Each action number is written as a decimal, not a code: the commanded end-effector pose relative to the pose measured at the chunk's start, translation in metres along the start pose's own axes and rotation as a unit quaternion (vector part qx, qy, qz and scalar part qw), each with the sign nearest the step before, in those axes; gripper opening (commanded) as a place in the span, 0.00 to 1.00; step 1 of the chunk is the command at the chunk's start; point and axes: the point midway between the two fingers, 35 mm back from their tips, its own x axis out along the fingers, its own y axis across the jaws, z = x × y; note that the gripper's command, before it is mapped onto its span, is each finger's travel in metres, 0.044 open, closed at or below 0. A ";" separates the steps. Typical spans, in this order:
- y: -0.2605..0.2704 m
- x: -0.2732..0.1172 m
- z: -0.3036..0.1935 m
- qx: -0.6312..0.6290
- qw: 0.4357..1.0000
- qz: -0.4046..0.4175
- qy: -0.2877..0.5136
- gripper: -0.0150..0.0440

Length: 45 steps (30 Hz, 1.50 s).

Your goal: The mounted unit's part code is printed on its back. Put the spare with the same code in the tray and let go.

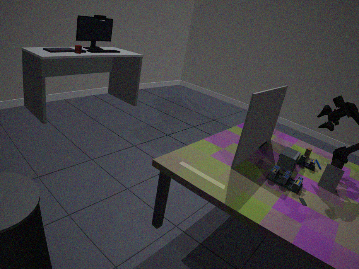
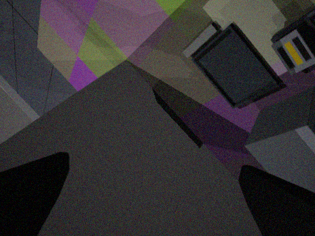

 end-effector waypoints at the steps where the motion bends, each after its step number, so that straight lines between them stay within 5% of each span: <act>1: 0.000 0.013 -0.030 -0.161 0.986 -0.045 -0.007 1.00; 11: -0.020 0.062 -0.113 -0.561 0.809 -0.174 0.020 1.00; 26: -0.122 0.156 -0.200 -0.872 0.314 -0.321 0.195 1.00; 45: -0.124 0.157 -0.200 -0.873 0.307 -0.322 0.198 1.00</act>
